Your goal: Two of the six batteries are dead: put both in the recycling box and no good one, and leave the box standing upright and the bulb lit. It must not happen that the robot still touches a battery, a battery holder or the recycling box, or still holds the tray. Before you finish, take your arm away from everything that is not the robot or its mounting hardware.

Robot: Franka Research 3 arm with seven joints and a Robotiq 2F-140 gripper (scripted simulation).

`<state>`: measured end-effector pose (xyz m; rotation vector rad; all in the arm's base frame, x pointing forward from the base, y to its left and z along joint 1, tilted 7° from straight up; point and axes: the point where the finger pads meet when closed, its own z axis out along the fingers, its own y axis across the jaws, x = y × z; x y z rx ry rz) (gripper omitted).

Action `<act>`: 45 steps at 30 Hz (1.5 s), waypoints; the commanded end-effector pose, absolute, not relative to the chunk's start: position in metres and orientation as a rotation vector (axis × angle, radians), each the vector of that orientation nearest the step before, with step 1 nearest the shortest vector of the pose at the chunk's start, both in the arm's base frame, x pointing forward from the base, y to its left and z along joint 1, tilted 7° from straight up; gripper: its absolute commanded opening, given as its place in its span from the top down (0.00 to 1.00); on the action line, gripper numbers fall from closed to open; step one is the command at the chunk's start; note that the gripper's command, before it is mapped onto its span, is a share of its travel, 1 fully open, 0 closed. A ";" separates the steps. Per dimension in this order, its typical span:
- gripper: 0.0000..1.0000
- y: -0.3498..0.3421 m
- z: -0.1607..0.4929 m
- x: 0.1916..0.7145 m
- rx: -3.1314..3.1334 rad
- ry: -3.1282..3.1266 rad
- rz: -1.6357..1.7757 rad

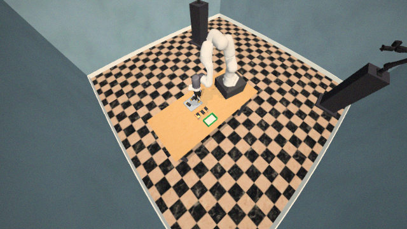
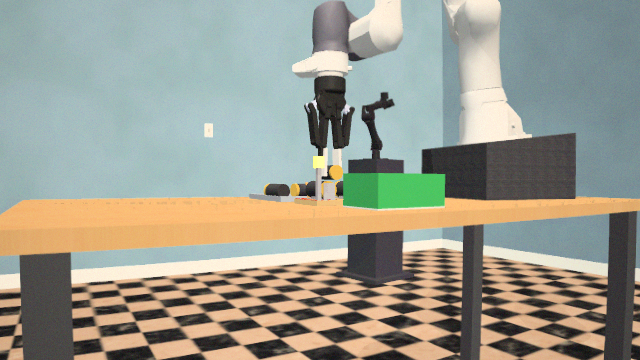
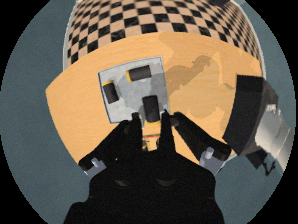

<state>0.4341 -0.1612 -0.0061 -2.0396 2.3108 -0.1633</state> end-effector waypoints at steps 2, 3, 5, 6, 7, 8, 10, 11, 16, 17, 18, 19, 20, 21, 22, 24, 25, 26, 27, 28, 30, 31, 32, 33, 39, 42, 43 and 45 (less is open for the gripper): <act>0.84 -0.163 -0.005 0.436 -2.016 2.324 -0.171; 0.84 -0.163 -0.005 0.436 -2.016 2.324 -0.171; 0.84 -0.163 -0.005 0.436 -2.016 2.324 -0.171; 0.84 -0.163 -0.005 0.436 -2.016 2.324 -0.171; 0.84 -0.163 -0.005 0.436 -2.016 2.324 -0.171; 0.84 -0.163 -0.005 0.436 -2.016 2.324 -0.171; 0.84 -0.163 -0.005 0.436 -2.016 2.324 -0.171; 0.84 -0.163 -0.005 0.436 -2.016 2.324 -0.171; 0.84 -0.163 -0.005 0.436 -2.016 2.324 -0.171; 0.84 -0.163 -0.005 0.436 -2.016 2.324 -0.171; 0.84 -0.163 -0.005 0.436 -2.016 2.324 -0.171; 0.84 -0.163 -0.005 0.436 -2.016 2.324 -0.171; 0.84 -0.163 -0.005 0.436 -2.016 2.324 -0.171; 0.84 -0.163 -0.005 0.436 -2.015 2.325 -0.171; 0.84 -0.163 -0.005 0.436 -2.013 2.326 -0.171; 0.84 -0.163 -0.005 0.436 -2.009 2.330 -0.171; 0.84 -0.163 -0.005 0.436 -2.007 2.331 -0.171; 0.84 -0.163 -0.005 0.436 -2.005 2.333 -0.171; 0.84 -0.163 -0.005 0.436 -2.003 2.334 -0.171; 0.84 -0.163 -0.005 0.436 -2.003 2.335 -0.171; 0.84 -0.163 -0.005 0.436 -2.002 2.335 -0.171; 0.84 -0.163 -0.005 0.436 -2.002 2.335 -0.171; 0.84 -0.163 -0.005 0.436 -2.002 2.335 -0.171; 0.84 -0.163 -0.005 0.436 -2.002 2.335 -0.171; 0.84 -0.163 -0.004 0.437 -2.002 2.335 -0.171; 0.84 -0.163 -0.004 0.438 -2.002 2.335 -0.171; 0.84 -0.163 -0.004 0.439 -2.002 2.335 -0.171; 0.84 -0.163 -0.004 0.439 -2.002 2.335 -0.171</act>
